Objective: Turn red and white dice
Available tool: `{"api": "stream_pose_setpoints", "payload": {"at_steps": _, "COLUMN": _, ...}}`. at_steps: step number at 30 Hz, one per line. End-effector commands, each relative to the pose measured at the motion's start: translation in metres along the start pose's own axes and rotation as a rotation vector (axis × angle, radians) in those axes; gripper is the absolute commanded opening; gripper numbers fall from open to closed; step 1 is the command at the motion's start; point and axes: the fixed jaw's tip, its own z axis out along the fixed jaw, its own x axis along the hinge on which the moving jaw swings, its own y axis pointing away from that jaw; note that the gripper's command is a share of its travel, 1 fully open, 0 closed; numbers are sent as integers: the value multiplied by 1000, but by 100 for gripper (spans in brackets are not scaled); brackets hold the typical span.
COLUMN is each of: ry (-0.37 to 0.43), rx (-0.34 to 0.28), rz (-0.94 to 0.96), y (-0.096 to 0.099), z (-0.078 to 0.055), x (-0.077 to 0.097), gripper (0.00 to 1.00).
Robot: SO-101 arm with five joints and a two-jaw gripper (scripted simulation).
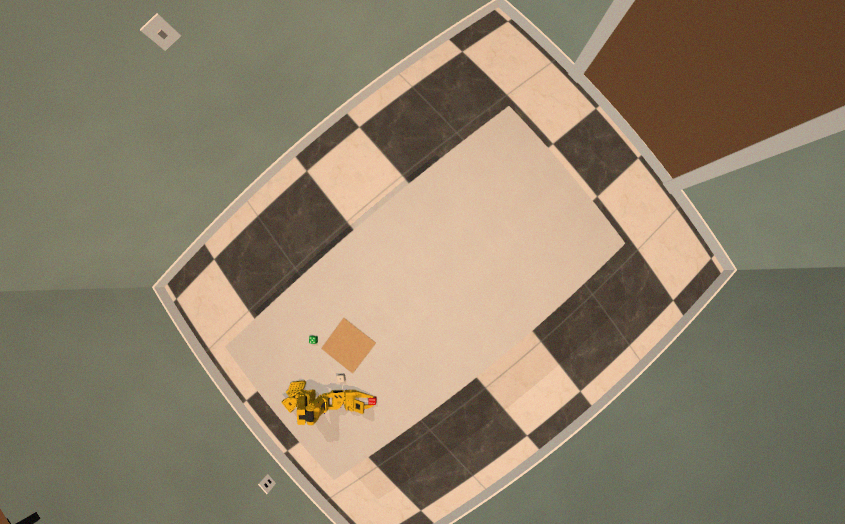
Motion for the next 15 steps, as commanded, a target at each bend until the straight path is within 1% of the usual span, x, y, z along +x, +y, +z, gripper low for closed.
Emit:
{"api": "stream_pose_setpoints", "payload": {"at_steps": 1, "ry": -40, "rx": 1, "rz": -8, "y": 0, "z": 2, "x": -8, "gripper": 0}}
{"api": "stream_pose_setpoints", "payload": {"at_steps": 8, "ry": -40, "rx": 1, "rz": -8, "y": 0, "z": 2, "x": -8, "gripper": 1}}
{"api": "stream_pose_setpoints", "payload": {"at_steps": 15, "ry": -40, "rx": 1, "rz": -8, "y": 0, "z": 2, "x": -8, "gripper": 11}}
